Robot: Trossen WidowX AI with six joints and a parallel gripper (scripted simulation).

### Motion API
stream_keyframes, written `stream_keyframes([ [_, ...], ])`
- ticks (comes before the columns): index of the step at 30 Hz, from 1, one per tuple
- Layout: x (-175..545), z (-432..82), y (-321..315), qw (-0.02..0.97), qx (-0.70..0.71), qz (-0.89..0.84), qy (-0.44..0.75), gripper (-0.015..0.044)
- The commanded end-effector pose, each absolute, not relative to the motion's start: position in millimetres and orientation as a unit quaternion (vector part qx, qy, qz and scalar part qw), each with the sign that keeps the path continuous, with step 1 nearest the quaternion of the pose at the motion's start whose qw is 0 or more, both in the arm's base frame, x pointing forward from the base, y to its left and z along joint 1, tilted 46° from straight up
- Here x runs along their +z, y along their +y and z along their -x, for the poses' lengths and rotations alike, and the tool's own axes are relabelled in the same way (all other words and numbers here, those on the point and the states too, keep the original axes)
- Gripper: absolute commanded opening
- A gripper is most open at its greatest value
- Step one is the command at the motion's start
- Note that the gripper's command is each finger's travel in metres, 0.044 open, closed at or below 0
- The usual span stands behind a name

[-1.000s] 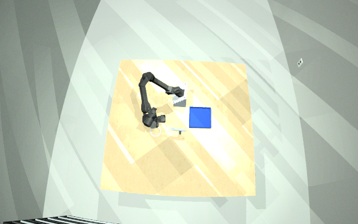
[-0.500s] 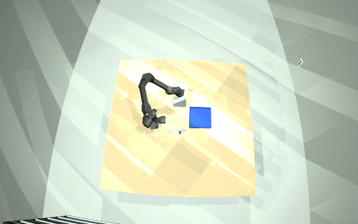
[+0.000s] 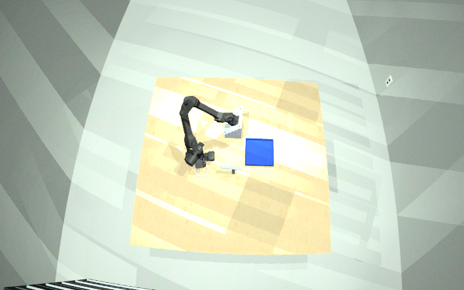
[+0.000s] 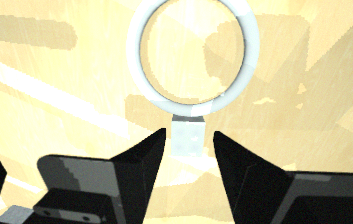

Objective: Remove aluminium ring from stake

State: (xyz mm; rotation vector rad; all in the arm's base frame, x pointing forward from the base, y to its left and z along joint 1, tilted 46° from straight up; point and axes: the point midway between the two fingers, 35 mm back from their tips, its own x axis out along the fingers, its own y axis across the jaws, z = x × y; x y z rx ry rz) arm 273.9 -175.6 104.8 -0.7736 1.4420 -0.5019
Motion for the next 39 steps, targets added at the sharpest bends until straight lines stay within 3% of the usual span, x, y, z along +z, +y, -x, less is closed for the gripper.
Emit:
stream_keyframes([
  [1, 101.0, -274.6, -176.2, 0.655, -0.216, 0.343, 0.638, 0.02],
  [30, 104.3, -273.9, -175.7, 0.655, -0.221, 0.341, 0.636, 0.0],
  [39, 111.7, -274.1, -166.5, 0.656, -0.219, 0.341, 0.637, 0.0],
])
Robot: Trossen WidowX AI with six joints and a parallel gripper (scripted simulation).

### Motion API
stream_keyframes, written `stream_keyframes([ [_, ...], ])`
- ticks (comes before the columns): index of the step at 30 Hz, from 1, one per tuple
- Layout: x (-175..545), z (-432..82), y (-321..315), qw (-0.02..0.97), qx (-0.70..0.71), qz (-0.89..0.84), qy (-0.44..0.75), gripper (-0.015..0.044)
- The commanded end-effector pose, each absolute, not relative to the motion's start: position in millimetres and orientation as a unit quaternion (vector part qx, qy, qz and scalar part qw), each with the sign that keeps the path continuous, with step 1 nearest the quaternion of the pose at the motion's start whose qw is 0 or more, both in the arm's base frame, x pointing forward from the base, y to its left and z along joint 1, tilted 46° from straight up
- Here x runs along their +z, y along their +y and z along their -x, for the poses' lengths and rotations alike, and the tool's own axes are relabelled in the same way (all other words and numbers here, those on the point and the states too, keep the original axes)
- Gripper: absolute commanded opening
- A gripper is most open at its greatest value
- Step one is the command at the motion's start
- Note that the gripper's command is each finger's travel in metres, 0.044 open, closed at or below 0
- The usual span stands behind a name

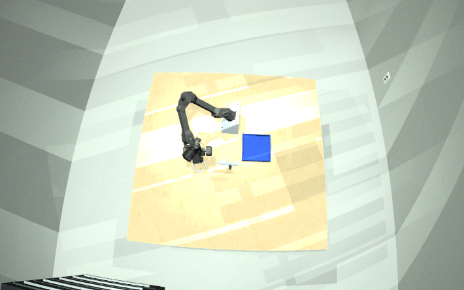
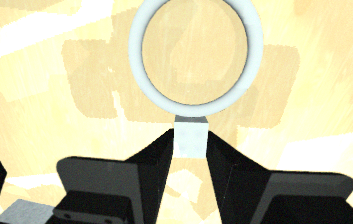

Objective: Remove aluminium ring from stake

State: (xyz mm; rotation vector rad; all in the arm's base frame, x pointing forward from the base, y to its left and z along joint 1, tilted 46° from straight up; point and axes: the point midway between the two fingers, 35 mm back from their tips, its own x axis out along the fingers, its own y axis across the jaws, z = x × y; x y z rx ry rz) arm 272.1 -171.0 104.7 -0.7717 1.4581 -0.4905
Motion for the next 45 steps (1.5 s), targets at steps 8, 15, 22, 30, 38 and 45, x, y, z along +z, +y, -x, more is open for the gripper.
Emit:
stream_keyframes([
  [8, 119.1, -273.8, -157.7, 0.656, -0.218, 0.34, 0.637, 0.0],
  [15, 125.7, -273.0, -150.2, 0.656, -0.217, 0.34, 0.638, 0.0],
  [22, 132.5, -271.7, -142.7, 0.656, -0.216, 0.341, 0.638, 0.0],
  [30, 140.4, -269.8, -134.4, 0.656, -0.215, 0.342, 0.638, 0.0],
  [38, 141.8, -269.4, -132.8, 0.656, -0.215, 0.342, 0.638, 0.0],
  [45, 131.3, -278.0, -121.0, 0.659, -0.199, 0.347, 0.637, 0.0],
])
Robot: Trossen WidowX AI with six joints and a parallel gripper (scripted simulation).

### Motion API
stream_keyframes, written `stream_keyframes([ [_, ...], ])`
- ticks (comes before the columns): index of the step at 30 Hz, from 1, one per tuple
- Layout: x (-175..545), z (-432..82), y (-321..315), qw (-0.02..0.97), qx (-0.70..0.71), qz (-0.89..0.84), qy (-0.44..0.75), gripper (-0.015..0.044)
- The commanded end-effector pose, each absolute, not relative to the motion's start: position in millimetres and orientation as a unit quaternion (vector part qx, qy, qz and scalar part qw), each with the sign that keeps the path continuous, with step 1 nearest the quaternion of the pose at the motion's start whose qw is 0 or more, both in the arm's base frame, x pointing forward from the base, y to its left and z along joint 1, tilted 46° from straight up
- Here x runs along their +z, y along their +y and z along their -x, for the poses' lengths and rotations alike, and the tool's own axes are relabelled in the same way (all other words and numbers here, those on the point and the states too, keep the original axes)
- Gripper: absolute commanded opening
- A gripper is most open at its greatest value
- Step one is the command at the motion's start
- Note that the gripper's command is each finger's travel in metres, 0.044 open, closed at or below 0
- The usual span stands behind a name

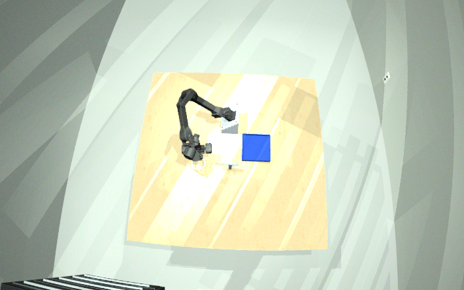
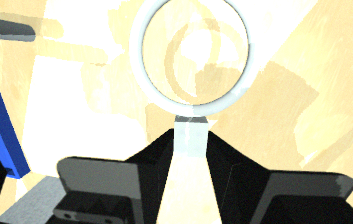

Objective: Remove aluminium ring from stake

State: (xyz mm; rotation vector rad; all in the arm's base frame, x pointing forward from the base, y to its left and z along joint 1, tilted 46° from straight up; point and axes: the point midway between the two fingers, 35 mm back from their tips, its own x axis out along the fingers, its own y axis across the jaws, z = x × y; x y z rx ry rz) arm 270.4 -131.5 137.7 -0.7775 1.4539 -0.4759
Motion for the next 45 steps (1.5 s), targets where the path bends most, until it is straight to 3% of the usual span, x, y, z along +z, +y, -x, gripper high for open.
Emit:
stream_keyframes([
  [1, 128.8, -281.0, -116.3, 0.661, -0.194, 0.349, 0.635, 0.0],
  [15, 114.9, -319.4, -25.6, 0.681, -0.073, 0.442, 0.579, 0.0],
  [27, 88.5, -317.3, 24.9, 0.681, -0.029, 0.456, 0.572, 0.0],
  [35, 2.7, -276.1, 95.3, 0.691, -0.03, 0.393, 0.606, 0.0],
  [45, -89.6, -180.6, 136.6, 0.682, -0.084, 0.352, 0.636, 0.0],
])
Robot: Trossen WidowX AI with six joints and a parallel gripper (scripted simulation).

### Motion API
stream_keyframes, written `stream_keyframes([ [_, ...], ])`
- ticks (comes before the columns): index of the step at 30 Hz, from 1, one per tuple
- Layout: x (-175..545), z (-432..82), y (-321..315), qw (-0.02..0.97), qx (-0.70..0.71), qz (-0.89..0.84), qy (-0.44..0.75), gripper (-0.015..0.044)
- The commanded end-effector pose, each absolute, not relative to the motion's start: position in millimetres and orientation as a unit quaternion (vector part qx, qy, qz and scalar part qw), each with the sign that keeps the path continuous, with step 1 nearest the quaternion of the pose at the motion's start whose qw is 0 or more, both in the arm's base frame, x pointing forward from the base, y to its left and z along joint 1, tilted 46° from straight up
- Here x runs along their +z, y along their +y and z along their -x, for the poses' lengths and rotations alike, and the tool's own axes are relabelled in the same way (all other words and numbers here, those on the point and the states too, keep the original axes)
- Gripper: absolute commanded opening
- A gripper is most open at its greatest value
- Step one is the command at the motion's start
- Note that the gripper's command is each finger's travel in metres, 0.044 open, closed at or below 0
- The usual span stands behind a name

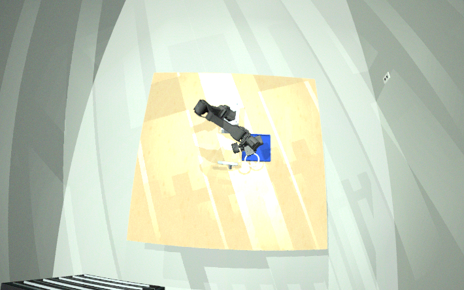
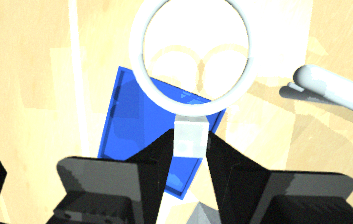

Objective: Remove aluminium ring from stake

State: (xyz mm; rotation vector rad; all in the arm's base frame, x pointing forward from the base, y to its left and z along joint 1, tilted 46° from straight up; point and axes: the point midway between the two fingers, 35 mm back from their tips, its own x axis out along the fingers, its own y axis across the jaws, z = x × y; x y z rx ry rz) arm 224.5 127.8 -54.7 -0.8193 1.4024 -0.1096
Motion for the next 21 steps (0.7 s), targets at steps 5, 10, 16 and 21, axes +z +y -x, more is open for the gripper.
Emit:
stream_keyframes([
  [5, -119.6, -131.9, 129.3, 0.679, -0.146, 0.346, 0.632, 0.0],
  [10, -133.3, -105.6, 117.6, 0.681, -0.188, 0.345, 0.618, 0.0],
  [16, -133.3, -105.6, 117.6, 0.681, -0.188, 0.345, 0.618, 0.0],
  [21, -142.4, -107.1, 109.0, 0.681, -0.188, 0.345, 0.618, 0.0],
])
